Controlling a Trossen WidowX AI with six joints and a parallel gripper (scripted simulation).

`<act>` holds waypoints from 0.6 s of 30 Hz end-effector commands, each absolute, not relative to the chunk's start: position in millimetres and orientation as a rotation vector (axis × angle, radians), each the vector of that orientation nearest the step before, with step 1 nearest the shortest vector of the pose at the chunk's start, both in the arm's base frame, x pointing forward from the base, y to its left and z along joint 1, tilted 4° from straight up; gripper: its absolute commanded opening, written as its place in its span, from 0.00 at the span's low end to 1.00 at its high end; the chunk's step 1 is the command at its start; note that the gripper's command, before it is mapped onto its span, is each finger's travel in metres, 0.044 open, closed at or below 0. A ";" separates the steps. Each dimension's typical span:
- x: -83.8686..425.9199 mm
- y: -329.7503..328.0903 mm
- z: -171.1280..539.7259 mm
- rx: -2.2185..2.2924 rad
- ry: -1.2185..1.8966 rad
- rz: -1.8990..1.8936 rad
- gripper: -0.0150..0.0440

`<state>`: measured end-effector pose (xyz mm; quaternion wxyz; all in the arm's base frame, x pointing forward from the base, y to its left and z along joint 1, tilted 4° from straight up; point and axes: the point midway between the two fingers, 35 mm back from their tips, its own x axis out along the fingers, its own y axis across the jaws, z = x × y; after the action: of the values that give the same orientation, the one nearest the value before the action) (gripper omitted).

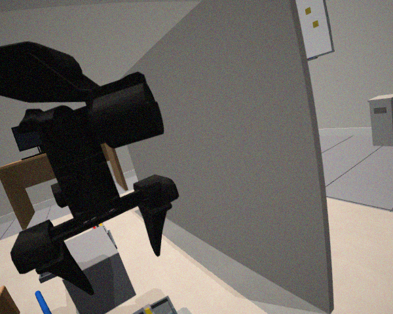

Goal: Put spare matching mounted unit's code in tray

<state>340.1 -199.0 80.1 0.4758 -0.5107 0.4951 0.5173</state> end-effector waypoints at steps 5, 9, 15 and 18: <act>339.6 -198.6 82.4 -1.247 1.211 1.266 1.00; 339.6 -198.6 82.4 -1.247 1.211 1.266 1.00; 339.6 -198.6 82.4 -1.247 1.211 1.266 1.00; 339.6 -198.6 82.4 -1.247 1.211 1.266 1.00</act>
<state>340.0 -198.8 82.7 0.4757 -0.5103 0.4952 0.5178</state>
